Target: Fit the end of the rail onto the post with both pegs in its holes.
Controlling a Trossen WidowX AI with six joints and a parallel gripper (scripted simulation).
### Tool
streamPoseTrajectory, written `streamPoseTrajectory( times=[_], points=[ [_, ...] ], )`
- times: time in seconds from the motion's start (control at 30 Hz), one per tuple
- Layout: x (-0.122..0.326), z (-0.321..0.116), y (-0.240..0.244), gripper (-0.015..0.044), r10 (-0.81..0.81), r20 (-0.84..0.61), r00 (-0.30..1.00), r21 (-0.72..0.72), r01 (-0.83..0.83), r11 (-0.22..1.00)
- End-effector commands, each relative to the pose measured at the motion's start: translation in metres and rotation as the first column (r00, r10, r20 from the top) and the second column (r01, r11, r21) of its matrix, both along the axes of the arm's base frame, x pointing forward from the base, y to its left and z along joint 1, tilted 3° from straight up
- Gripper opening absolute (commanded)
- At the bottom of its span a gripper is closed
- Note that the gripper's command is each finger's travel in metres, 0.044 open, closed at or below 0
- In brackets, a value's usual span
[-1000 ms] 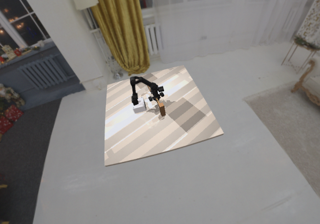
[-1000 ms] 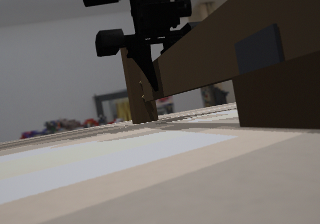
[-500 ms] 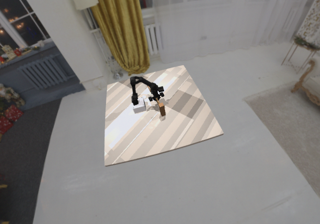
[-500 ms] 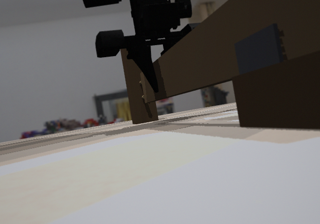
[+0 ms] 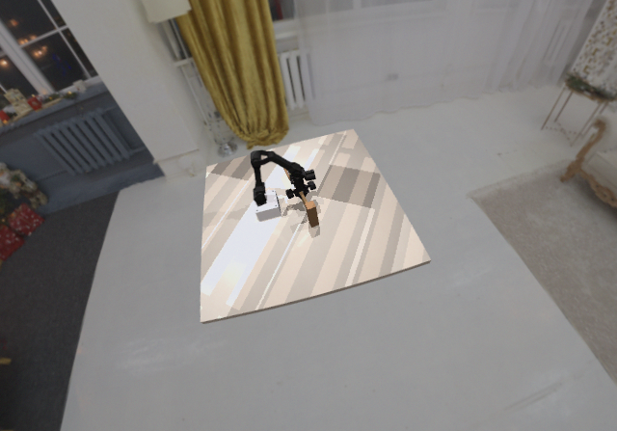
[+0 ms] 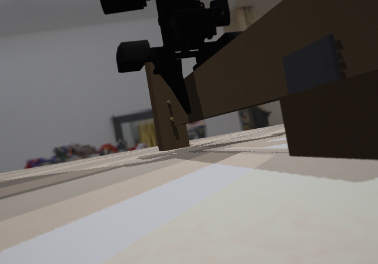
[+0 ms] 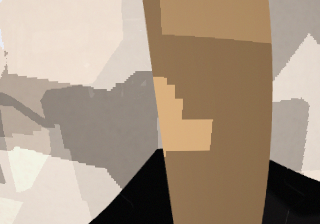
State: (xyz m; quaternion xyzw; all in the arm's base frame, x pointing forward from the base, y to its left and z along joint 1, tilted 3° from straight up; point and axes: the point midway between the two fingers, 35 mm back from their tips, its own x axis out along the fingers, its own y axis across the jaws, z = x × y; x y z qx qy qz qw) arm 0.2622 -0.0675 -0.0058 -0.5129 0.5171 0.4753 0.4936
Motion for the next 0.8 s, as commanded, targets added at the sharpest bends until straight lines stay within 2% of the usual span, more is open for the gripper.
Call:
streamPoseTrajectory(
  times=[0.0,0.77],
  points=[
    [0.0007,-0.0006,-0.0003,0.0000,-0.001,0.004,1.000,-0.001,0.001,1.000],
    [0.0003,0.0015,-0.0021,0.0000,-0.001,0.004,1.000,-0.001,0.001,1.000]
  ],
)
